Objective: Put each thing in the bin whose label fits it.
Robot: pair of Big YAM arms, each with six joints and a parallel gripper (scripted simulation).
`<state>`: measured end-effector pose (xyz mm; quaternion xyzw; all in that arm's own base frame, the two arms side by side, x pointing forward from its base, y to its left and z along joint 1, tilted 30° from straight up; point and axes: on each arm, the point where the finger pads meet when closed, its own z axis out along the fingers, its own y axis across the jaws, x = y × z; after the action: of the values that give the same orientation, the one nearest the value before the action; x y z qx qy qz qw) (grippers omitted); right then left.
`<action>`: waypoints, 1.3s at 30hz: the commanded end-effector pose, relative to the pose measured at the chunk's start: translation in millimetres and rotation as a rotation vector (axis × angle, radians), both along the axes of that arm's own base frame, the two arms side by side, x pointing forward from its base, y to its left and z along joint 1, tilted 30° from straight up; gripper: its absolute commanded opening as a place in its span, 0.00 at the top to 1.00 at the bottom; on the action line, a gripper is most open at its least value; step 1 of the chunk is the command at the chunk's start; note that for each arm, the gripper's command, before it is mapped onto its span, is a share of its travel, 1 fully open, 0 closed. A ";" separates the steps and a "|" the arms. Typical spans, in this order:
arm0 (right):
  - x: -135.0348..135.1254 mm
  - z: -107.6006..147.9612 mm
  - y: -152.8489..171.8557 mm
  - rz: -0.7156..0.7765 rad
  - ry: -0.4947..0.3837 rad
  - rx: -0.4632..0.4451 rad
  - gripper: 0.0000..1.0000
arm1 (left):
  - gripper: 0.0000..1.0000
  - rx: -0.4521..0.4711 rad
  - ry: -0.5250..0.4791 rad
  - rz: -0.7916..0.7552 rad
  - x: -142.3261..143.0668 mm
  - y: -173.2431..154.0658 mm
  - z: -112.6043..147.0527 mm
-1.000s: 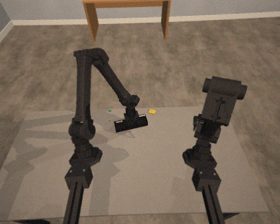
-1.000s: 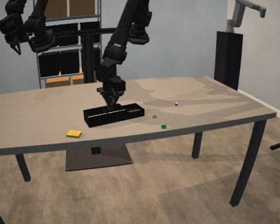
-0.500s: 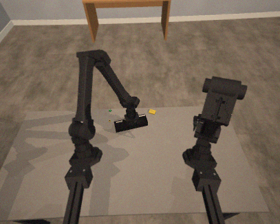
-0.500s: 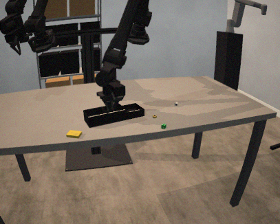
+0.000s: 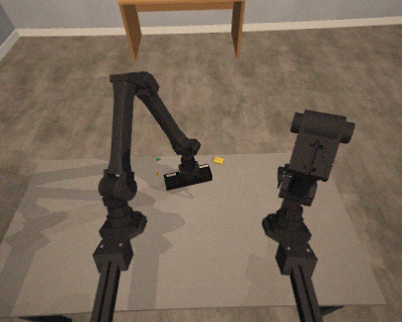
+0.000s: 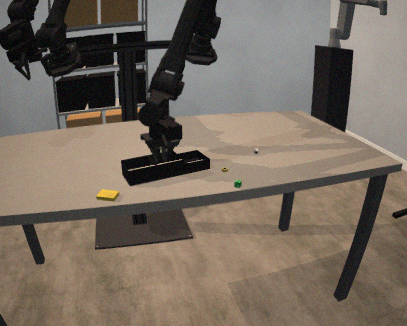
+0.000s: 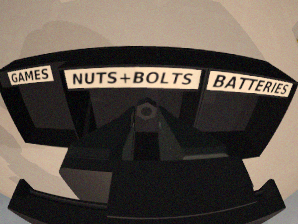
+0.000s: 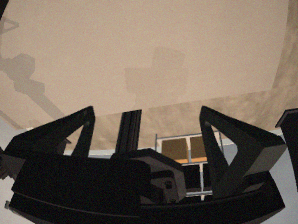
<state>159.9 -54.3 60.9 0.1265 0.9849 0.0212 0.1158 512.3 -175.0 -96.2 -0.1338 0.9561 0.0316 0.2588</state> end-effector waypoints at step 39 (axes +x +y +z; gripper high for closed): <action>2.5 2.3 -2.9 -0.016 -0.023 -0.007 0.00 | 0.79 -0.004 -0.009 -0.014 -27.8 -16.4 55.4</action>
<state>159.9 -54.3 60.9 0.1265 0.9849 0.0212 0.1158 488.2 -183.5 -58.5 -0.1223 0.9583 0.0345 0.2561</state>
